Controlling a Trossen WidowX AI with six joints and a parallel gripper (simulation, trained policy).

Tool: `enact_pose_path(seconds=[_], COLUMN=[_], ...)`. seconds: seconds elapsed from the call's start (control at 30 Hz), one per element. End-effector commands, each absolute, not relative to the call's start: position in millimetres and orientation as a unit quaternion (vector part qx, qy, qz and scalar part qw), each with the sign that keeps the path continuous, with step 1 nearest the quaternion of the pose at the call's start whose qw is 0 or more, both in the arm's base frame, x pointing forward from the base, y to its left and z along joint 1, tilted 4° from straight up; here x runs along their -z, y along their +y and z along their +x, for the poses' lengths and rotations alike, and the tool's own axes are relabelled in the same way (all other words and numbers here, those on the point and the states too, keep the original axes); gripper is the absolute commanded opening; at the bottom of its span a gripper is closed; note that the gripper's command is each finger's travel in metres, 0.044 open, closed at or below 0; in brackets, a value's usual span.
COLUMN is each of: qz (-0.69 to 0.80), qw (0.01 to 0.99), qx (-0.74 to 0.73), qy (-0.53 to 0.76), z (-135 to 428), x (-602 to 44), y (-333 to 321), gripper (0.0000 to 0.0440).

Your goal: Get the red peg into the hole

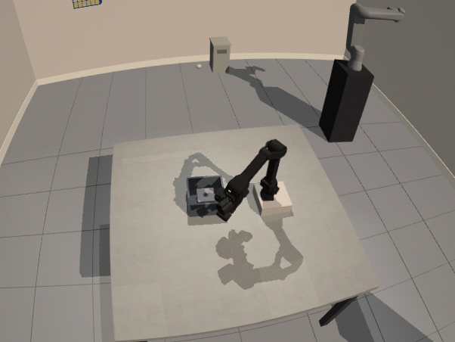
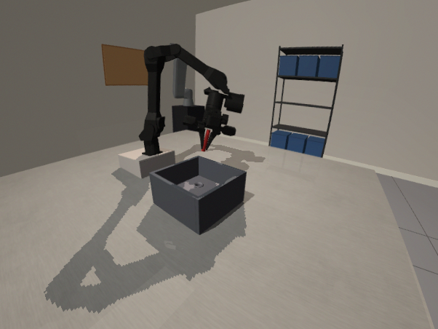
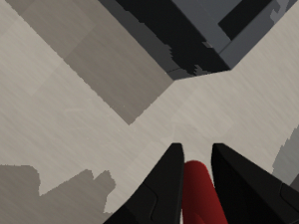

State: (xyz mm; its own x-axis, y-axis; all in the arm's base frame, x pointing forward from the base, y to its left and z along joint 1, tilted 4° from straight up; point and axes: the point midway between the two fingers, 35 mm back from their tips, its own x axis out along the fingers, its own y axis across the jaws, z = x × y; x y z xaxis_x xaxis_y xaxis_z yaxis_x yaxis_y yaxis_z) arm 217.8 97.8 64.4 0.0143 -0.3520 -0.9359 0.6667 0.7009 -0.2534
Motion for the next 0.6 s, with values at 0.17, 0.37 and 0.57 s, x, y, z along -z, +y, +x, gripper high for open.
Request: enact_pose_path(seconds=[0.17,0.37,0.57], qz=[0.172,0.194,0.209], qw=[0.704,0.699,0.693], qx=[0.396,0.416,0.431], qy=[0.564,0.548,0.539], z=[247.3,265.5,281.6], x=[-87.8,-93.2,-91.6], y=[72.3,50.0,25.2], gripper=[0.0,0.0,0.0])
